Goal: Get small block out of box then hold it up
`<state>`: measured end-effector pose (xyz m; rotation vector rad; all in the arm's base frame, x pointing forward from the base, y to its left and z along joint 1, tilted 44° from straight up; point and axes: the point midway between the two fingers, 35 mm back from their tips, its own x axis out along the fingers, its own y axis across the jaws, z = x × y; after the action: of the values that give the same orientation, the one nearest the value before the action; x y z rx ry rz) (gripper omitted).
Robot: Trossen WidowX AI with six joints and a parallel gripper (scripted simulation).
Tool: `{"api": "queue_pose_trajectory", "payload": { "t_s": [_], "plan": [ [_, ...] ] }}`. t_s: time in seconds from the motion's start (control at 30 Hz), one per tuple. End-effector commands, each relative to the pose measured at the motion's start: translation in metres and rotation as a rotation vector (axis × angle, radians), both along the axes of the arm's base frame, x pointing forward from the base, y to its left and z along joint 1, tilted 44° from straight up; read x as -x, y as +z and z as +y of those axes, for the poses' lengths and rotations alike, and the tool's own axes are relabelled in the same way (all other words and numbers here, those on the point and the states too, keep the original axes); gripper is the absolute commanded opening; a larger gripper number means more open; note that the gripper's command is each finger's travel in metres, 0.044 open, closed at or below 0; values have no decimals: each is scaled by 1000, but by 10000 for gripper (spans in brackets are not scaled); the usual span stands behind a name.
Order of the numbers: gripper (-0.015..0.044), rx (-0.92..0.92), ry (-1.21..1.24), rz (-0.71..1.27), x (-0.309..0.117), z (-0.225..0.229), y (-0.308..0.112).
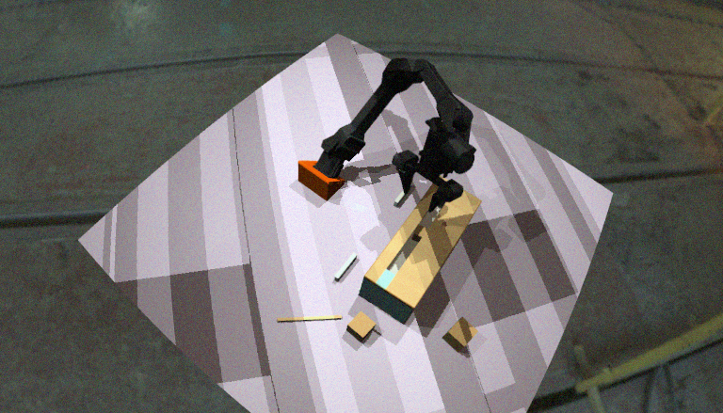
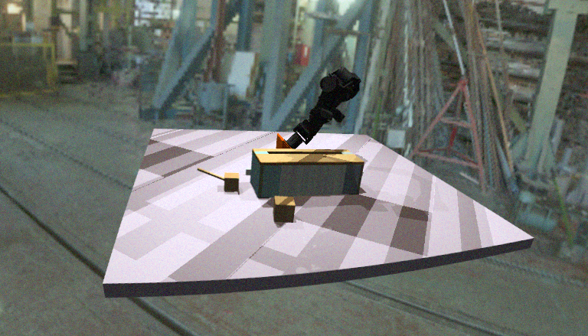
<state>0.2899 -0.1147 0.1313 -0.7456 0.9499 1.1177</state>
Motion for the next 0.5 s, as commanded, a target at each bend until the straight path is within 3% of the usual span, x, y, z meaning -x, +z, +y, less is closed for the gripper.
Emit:
{"api": "queue_pose_trajectory", "payload": {
  "t_s": [0.0, 0.47],
  "plan": [
    [400, 25, 307, -15, 8, 36, -5],
    [400, 25, 307, -15, 8, 38, -7]
  ]
}}
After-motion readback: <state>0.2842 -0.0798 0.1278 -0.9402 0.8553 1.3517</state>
